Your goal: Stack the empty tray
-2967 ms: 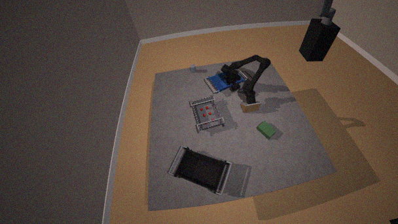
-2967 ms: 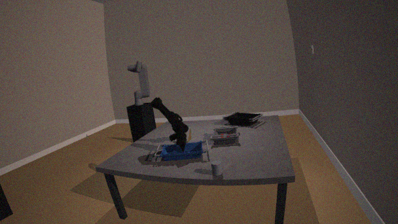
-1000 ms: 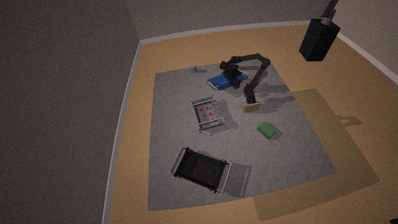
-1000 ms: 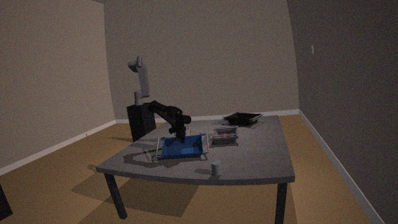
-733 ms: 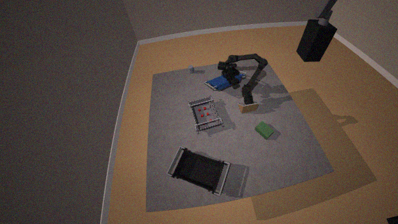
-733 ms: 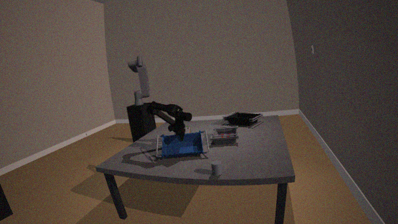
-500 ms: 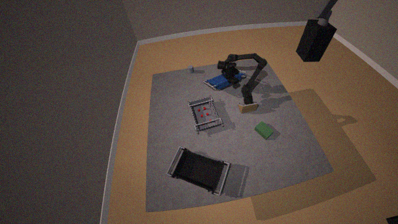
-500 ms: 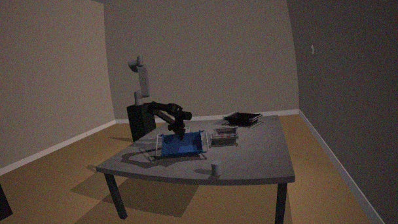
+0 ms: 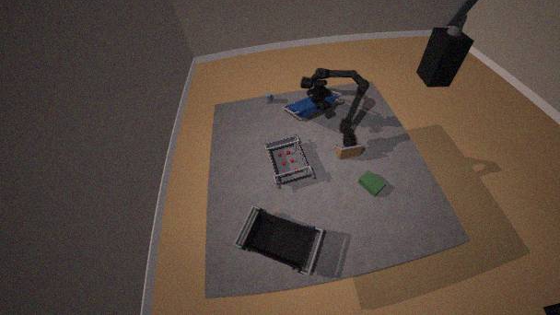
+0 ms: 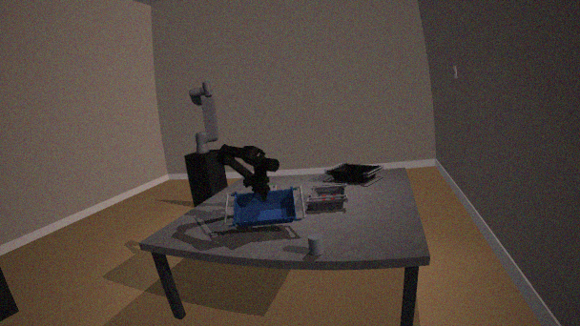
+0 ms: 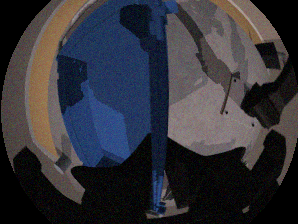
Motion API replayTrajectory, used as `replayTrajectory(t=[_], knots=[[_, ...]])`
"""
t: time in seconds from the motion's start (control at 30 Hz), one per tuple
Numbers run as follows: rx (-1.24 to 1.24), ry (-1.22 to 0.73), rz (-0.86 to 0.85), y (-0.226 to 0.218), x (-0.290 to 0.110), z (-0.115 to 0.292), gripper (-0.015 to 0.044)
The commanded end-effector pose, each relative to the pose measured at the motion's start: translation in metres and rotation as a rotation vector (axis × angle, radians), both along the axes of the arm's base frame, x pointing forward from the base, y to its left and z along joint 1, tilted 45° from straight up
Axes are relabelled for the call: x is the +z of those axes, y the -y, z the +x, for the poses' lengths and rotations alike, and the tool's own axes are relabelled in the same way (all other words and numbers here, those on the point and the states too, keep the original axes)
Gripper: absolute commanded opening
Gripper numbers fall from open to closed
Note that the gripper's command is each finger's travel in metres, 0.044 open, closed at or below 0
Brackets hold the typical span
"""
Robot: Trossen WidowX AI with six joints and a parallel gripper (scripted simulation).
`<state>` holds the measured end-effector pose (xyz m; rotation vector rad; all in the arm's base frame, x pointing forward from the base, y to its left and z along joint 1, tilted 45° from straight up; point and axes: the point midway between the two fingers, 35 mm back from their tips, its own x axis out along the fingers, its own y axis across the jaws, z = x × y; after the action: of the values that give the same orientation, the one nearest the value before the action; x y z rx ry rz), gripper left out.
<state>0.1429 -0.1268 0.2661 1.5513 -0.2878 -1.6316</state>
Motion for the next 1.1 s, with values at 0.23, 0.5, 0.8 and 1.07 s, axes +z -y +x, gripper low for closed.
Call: replayTrajectory(t=[0.23, 0.5, 0.8, 1.07], knots=[[0.004, 0.014, -0.008, 0.002, 0.016, 0.005, 0.0000], [0.004, 0.014, -0.008, 0.002, 0.016, 0.005, 0.0000], [0.004, 0.014, -0.008, 0.002, 0.016, 0.005, 0.0000], [0.052, -0.022, 0.002, -0.004, 0.013, 0.021, 0.0000]])
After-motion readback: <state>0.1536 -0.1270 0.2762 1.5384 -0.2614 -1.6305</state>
